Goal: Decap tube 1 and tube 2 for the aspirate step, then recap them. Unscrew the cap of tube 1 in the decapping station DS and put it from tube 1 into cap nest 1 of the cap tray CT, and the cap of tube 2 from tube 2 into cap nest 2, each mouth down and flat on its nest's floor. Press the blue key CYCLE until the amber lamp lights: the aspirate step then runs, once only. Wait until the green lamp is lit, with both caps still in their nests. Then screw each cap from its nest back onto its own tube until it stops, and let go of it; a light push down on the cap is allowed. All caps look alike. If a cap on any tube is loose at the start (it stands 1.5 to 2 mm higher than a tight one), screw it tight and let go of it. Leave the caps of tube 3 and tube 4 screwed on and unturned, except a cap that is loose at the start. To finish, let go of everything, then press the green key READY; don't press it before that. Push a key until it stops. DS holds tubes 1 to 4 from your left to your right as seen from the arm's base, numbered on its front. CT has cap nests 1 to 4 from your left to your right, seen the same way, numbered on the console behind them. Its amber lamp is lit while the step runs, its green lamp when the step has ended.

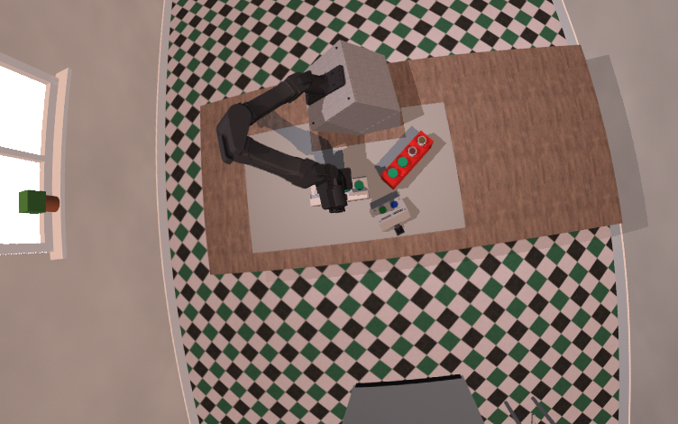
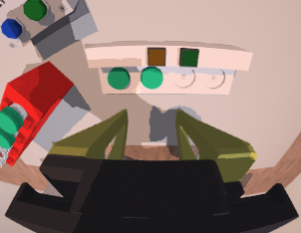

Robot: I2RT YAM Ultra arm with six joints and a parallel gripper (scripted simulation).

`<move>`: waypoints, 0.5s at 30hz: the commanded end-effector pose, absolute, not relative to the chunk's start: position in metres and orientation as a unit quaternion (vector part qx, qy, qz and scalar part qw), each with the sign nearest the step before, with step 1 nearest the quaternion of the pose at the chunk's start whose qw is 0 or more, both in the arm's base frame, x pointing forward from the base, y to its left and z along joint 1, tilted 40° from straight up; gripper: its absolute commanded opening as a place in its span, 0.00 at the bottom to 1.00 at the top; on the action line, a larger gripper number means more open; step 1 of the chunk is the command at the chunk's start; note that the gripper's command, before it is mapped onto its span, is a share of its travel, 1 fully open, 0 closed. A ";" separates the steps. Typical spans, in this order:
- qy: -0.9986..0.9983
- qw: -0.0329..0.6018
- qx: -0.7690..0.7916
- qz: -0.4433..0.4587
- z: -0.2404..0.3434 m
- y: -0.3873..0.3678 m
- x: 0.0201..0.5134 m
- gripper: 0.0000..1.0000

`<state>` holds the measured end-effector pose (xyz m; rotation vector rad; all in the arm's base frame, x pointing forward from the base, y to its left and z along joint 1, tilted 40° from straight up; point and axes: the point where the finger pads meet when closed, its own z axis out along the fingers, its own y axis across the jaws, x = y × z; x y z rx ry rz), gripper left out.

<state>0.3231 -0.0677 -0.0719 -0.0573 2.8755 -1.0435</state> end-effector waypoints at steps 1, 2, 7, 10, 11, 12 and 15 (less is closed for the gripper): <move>0.939 0.037 -0.018 -0.341 -0.057 -0.054 0.319 0.47; 0.939 0.037 -0.018 -0.341 -0.053 -0.051 0.319 0.47; 0.939 0.037 -0.018 -0.341 -0.047 -0.045 0.318 0.47; 0.939 0.037 -0.018 -0.341 -0.047 -0.045 0.318 0.47; 0.939 0.037 -0.018 -0.341 -0.047 -0.045 0.318 0.47; 0.939 0.037 -0.018 -0.341 -0.047 -0.045 0.318 0.47; 0.930 -0.006 -0.135 -0.343 -0.065 -0.033 0.330 0.00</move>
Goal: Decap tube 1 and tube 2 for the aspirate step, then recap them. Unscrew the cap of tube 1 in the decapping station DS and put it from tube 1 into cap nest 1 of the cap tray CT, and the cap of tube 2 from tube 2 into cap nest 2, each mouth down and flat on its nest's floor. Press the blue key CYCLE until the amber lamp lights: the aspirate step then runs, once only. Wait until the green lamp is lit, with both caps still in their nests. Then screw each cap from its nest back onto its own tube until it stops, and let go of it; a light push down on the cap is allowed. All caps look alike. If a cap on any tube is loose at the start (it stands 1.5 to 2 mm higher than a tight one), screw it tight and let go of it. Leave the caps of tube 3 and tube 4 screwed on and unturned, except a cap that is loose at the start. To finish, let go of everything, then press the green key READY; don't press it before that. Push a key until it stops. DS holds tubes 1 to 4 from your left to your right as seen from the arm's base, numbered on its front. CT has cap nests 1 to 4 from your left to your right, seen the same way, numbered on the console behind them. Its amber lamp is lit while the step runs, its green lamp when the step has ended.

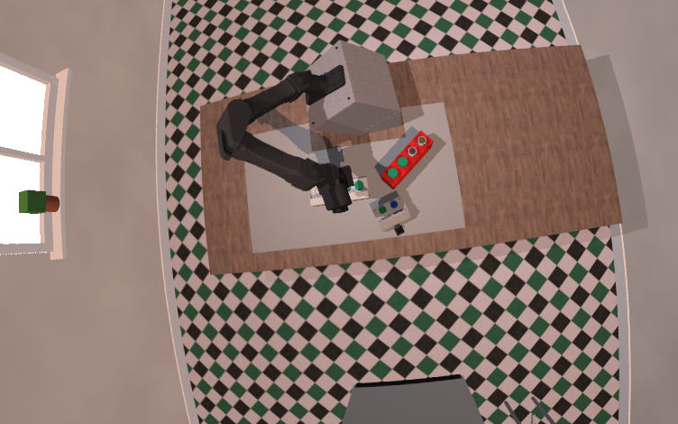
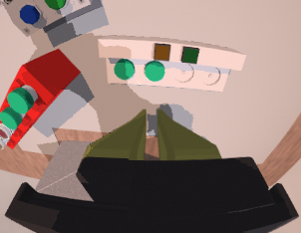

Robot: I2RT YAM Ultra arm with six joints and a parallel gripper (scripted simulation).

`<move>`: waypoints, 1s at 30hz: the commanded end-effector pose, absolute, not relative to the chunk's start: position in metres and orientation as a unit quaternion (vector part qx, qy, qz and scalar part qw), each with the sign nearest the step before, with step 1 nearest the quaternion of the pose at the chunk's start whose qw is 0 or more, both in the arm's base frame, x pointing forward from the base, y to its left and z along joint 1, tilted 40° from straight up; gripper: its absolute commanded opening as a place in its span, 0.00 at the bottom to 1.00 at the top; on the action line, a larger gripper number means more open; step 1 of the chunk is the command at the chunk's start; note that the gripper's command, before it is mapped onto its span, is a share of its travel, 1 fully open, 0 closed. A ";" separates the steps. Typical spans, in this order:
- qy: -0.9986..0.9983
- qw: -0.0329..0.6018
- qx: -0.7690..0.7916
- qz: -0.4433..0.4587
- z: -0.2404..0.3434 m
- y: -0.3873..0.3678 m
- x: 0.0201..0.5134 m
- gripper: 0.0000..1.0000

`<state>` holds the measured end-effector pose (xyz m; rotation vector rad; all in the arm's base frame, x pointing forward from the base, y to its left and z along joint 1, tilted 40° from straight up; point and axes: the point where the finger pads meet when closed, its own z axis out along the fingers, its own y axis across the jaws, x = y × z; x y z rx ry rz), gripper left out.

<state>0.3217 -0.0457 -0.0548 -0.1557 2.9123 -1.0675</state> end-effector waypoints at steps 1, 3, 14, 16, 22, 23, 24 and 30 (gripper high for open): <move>0.923 -0.020 -0.174 -0.342 -0.071 -0.028 0.334 0.00; 0.918 -0.029 -0.197 -0.342 -0.083 -0.020 0.342 0.00; 0.919 -0.028 -0.197 -0.341 -0.137 0.018 0.377 0.00; 0.919 -0.028 -0.197 -0.341 -0.149 0.027 0.385 0.00; 0.919 -0.028 -0.197 -0.341 -0.185 0.052 0.409 0.00; 0.919 -0.028 -0.198 -0.341 -0.191 0.057 0.413 0.00; 0.919 -0.028 -0.198 -0.341 -0.193 0.058 0.414 0.00; 0.919 -0.028 -0.198 -0.341 -0.193 0.058 0.414 0.00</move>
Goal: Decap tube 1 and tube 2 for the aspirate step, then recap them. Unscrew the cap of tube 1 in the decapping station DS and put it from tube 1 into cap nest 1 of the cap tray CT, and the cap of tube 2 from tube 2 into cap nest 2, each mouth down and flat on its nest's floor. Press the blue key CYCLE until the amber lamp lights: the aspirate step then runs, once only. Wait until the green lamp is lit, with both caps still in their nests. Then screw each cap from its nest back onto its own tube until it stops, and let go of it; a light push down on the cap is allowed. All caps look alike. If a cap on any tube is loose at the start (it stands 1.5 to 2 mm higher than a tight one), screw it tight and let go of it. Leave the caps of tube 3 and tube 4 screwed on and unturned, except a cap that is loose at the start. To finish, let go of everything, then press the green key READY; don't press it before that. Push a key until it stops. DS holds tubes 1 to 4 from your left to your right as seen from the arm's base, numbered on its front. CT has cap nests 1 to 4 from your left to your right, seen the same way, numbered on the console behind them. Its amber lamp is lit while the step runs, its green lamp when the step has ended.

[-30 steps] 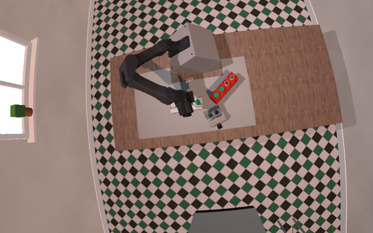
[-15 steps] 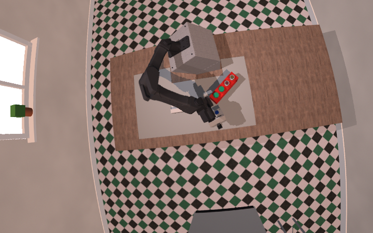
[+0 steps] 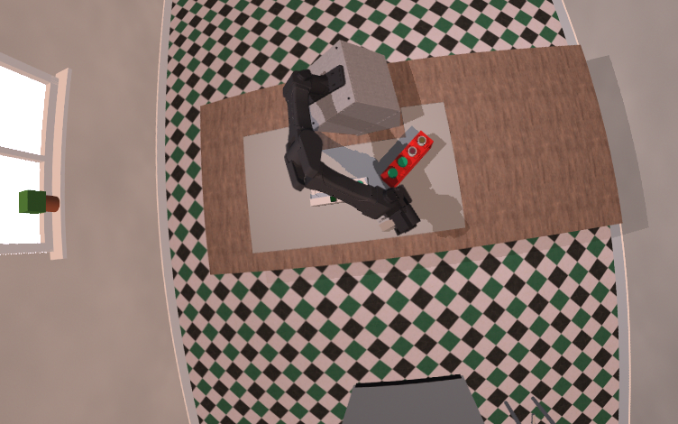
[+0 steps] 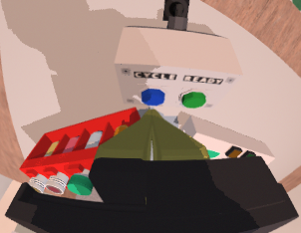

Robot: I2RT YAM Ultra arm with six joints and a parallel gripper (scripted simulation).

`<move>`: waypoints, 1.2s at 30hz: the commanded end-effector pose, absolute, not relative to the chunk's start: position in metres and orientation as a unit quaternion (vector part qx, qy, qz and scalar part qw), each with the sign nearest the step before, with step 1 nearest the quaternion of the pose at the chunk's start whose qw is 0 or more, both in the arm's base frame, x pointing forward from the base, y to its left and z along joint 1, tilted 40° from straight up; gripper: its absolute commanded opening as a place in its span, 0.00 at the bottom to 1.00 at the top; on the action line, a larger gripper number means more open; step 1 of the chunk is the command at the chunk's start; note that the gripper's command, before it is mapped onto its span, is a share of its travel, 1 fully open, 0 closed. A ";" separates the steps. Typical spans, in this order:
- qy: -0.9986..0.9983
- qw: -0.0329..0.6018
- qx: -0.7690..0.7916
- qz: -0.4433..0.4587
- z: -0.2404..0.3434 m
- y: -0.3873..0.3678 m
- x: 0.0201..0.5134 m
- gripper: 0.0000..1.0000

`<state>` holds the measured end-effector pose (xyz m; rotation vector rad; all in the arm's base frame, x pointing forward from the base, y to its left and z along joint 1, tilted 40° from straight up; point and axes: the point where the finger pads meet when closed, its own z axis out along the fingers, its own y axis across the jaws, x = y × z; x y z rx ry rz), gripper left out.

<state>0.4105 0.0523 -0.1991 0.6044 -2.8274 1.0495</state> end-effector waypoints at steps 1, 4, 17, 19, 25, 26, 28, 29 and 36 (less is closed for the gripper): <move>-0.919 0.028 0.198 0.341 -0.193 0.058 0.414 0.00; -0.919 0.028 0.198 0.341 -0.195 0.056 0.414 0.00; -0.919 0.028 0.198 0.341 -0.207 0.047 0.415 0.00; -0.919 0.028 0.198 0.341 -0.207 0.047 0.415 0.00; -0.919 0.028 0.198 0.341 -0.207 0.048 0.415 0.00; -0.919 0.028 0.198 0.341 -0.207 0.048 0.415 0.00; -0.919 0.028 0.198 0.341 -0.207 0.049 0.415 0.00; -0.919 0.028 0.198 0.341 -0.206 0.049 0.415 0.00; -0.919 0.028 0.198 0.341 -0.206 0.050 0.415 0.00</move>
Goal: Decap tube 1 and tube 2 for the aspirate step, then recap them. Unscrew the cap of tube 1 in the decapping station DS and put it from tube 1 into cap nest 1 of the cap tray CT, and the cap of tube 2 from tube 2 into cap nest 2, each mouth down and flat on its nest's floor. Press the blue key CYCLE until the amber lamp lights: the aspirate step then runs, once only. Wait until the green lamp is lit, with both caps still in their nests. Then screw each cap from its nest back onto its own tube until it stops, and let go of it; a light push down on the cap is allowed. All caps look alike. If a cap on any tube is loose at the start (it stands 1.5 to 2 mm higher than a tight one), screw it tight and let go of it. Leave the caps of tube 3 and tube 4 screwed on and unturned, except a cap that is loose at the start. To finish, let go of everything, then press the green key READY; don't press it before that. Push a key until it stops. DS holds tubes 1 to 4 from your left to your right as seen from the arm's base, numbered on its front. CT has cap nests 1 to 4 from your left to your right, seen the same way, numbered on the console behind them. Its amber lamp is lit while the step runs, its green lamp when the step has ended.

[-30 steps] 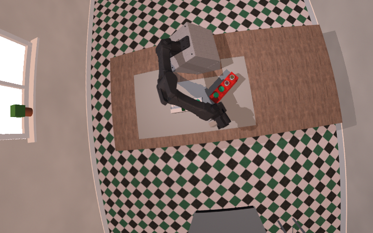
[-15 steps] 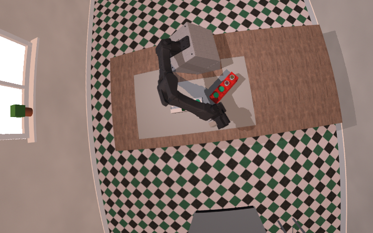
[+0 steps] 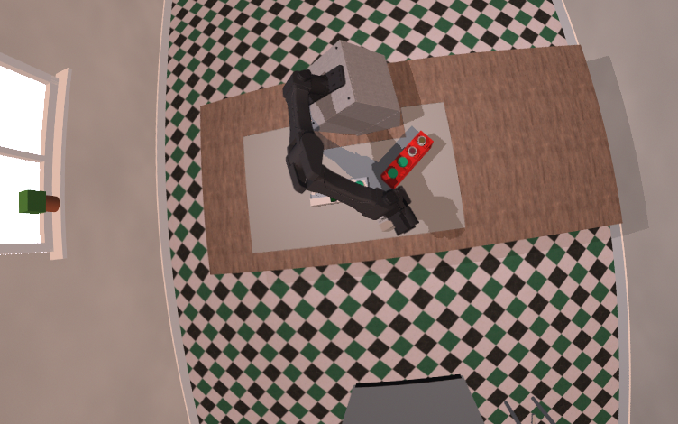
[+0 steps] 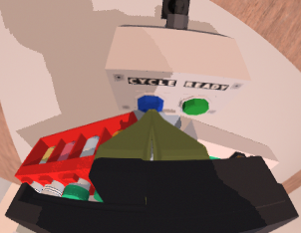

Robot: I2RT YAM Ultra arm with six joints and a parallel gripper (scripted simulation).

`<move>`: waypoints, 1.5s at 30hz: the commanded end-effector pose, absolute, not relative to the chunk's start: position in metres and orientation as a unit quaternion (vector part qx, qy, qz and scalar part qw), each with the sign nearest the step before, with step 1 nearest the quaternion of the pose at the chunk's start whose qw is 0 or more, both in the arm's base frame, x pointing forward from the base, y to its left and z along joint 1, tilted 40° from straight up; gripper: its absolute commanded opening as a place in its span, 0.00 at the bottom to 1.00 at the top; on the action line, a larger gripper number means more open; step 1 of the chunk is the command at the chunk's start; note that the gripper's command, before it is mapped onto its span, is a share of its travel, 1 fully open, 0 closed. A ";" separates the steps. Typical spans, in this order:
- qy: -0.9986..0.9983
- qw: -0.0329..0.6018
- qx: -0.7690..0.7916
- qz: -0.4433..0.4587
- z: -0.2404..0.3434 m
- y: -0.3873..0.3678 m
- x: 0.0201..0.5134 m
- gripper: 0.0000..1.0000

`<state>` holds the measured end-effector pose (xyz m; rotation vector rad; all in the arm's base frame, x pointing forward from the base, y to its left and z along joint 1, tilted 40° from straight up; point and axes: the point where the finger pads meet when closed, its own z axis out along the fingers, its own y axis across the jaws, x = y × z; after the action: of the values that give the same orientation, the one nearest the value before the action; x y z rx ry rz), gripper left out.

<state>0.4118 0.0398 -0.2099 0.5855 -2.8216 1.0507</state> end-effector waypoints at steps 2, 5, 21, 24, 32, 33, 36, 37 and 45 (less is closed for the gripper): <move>-0.919 0.028 0.198 0.341 -0.206 0.051 0.415 0.00; -0.919 0.028 0.198 0.341 -0.206 0.051 0.415 0.00; -0.919 0.028 0.197 0.341 -0.211 0.047 0.416 0.00; -0.919 0.028 0.198 0.341 -0.213 0.046 0.416 0.00; -0.919 0.028 0.198 0.341 -0.216 0.043 0.416 0.00; -0.919 0.028 0.198 0.341 -0.216 0.043 0.416 0.00; -0.919 0.028 0.198 0.341 -0.217 0.041 0.416 0.00; -0.919 0.028 0.198 0.341 -0.217 0.041 0.416 0.00; -0.919 0.028 0.198 0.341 -0.217 0.041 0.416 0.00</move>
<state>0.4112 0.0368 -0.2197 0.6058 -2.8144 1.0516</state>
